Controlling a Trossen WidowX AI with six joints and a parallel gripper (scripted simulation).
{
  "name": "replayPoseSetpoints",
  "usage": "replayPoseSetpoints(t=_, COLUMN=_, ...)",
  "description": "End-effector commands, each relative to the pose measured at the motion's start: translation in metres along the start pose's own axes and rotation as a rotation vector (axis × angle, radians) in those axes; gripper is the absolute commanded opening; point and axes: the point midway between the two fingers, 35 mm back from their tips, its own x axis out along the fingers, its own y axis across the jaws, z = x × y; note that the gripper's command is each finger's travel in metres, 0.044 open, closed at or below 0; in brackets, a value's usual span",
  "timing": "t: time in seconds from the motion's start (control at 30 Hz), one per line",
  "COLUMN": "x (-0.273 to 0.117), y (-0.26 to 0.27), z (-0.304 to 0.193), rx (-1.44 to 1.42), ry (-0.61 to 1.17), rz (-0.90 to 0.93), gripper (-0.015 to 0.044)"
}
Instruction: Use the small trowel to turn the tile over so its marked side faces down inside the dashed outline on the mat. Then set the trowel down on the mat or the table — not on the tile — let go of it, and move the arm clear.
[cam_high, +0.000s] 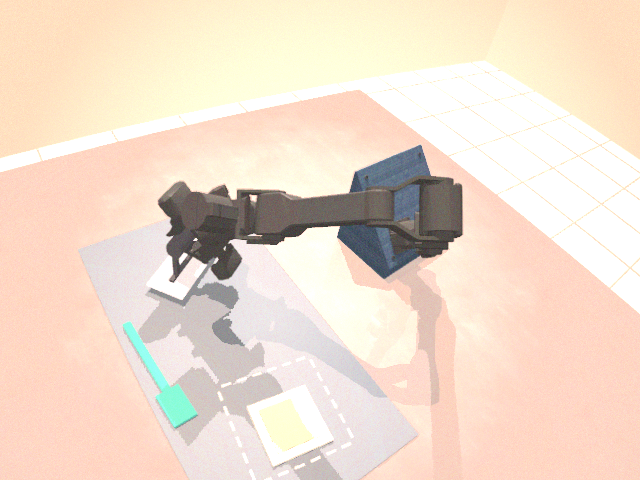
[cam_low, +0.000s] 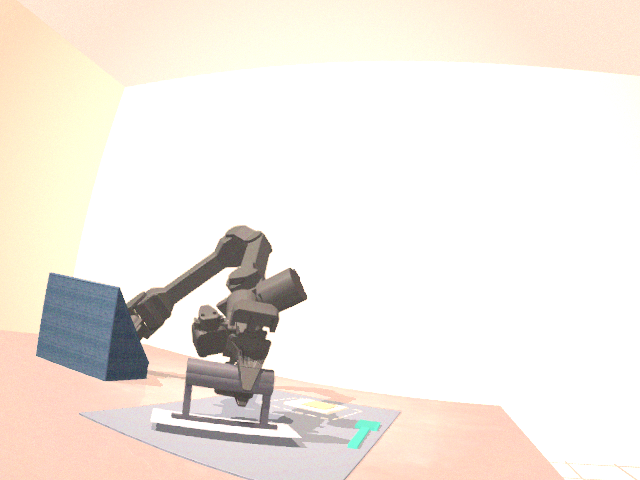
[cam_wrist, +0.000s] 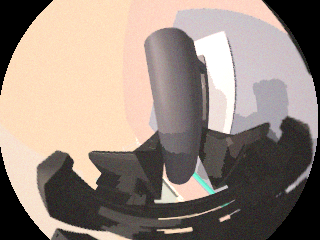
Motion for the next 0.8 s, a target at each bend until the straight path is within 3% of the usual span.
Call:
replayPoseSetpoints(t=0.0, x=0.001, y=0.003, z=-0.001, rx=0.006, ry=0.003, rz=0.022, gripper=0.0)
replayPoseSetpoints(t=0.33, x=0.01, y=-0.008, z=-0.001, rx=0.006, ry=0.004, rz=0.021, gripper=0.0)
replayPoseSetpoints(t=0.7, x=0.01, y=-0.008, z=-0.001, rx=0.006, ry=0.004, rz=0.021, gripper=0.0289)
replayPoseSetpoints(t=0.77, x=0.01, y=-0.008, z=-0.001, rx=0.006, ry=0.004, rz=0.021, gripper=0.03)
